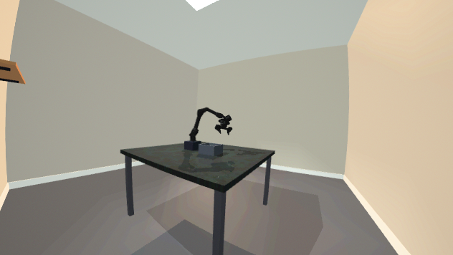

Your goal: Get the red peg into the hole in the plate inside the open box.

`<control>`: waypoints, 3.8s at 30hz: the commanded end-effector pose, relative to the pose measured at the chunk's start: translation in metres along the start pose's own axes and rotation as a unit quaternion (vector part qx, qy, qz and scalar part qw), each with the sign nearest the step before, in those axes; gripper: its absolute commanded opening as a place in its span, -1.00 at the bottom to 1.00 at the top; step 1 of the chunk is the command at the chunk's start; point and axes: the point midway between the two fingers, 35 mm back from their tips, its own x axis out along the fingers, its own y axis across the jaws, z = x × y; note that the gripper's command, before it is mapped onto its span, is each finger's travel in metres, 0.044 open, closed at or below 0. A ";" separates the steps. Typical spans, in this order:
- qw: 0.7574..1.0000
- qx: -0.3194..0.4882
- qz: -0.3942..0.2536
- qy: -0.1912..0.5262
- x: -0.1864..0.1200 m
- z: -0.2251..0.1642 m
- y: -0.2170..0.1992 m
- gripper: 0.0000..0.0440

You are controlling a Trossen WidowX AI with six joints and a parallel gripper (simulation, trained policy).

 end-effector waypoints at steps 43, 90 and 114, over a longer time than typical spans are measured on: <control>0.933 -0.015 -0.082 0.351 -0.131 -0.245 -0.052 1.00; 0.928 0.003 -0.107 0.358 -0.025 -0.350 -0.055 -0.65; 0.950 0.015 -0.094 0.299 -0.043 -0.276 -0.043 -1.00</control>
